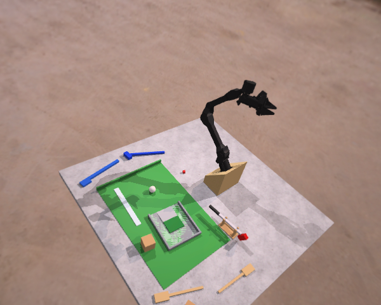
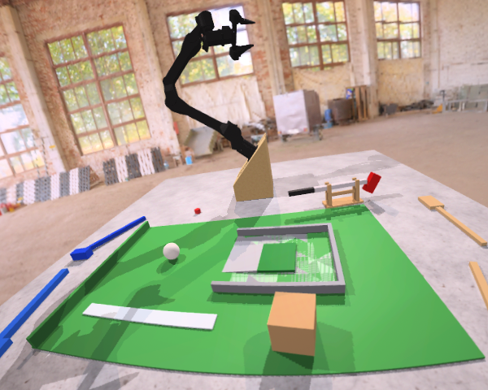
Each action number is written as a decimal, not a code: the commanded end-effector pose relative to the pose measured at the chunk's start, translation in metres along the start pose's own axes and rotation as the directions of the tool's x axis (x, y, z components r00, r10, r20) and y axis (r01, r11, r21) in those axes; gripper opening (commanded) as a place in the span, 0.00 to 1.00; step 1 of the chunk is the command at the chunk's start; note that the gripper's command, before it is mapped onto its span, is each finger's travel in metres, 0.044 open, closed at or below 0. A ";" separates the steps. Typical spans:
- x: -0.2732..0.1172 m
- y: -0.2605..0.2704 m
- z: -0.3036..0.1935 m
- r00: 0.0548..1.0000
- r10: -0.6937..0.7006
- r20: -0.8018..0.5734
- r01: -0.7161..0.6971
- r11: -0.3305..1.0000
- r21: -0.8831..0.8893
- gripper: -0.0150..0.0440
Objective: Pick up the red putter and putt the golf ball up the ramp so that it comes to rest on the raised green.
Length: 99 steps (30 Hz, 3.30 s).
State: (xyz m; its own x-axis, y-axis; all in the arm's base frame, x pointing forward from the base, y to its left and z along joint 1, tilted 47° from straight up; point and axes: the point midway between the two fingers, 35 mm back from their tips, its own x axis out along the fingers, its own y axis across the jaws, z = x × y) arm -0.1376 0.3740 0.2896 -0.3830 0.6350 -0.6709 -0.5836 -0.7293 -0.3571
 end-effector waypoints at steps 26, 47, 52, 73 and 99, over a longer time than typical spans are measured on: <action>0.019 -0.024 -0.481 0.523 0.271 -0.808 0.285 0.838 0.466 1.00; -0.055 0.150 -0.607 0.249 0.687 -0.683 0.318 0.608 0.727 1.00; -0.056 0.166 -0.618 0.247 0.687 -0.683 0.318 0.608 0.727 1.00; -0.056 0.191 -0.638 0.246 0.688 -0.683 0.318 0.608 0.728 1.00; -0.057 0.199 -0.647 0.249 0.684 -0.686 0.326 0.608 0.724 0.42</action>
State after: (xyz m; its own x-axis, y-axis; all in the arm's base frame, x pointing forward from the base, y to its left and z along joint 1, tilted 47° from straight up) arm 0.2312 0.0278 -0.1646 -0.0035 -0.5152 -0.8571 -0.9980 -0.0526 0.0357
